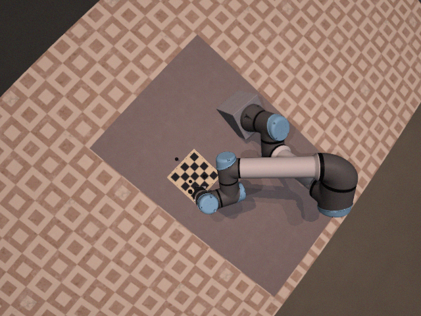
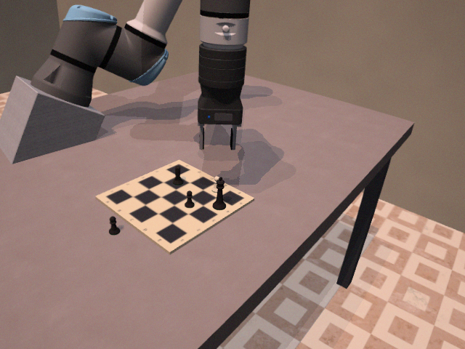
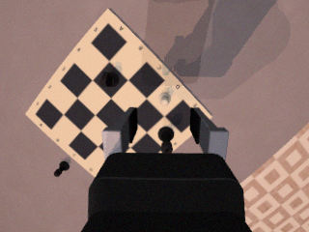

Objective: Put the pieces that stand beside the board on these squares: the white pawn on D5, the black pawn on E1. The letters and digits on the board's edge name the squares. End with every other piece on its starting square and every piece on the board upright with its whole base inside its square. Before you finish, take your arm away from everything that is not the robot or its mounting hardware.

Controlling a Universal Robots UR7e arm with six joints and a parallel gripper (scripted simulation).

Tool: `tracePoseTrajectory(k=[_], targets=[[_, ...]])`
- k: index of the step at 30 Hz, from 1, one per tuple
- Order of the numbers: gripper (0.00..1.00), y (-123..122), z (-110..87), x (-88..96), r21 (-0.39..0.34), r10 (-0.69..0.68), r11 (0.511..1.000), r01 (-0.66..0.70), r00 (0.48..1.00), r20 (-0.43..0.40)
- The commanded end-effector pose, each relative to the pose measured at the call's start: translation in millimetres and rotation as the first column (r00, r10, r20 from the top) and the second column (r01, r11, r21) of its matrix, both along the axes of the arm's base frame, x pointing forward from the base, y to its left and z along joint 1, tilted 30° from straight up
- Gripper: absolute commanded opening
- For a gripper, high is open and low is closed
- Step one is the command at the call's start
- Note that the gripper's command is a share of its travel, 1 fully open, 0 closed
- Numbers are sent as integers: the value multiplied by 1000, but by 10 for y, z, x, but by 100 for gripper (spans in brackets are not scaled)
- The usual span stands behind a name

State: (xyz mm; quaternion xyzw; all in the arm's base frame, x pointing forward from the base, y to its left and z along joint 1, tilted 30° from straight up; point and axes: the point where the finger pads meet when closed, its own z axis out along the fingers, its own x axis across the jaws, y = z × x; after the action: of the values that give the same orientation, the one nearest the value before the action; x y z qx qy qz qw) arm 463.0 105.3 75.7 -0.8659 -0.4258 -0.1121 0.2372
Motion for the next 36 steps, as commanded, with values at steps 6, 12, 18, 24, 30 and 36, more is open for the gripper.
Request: tracePoseTrajectory(k=[6,12,18,24,30,36], targets=[[100,-266,-163,26,-5,86,996,-86,995,52],[100,-669,-421,32,-19,219,976,-218,967,129],[100,-1135,-726,-3,-44,367,929,-366,905,215],[100,-1409,-912,-46,-65,451,890,-450,853,264],[100,-1690,-1108,-106,-90,532,841,-533,786,314],[100,-1790,-1180,-132,-100,560,821,-562,759,332]])
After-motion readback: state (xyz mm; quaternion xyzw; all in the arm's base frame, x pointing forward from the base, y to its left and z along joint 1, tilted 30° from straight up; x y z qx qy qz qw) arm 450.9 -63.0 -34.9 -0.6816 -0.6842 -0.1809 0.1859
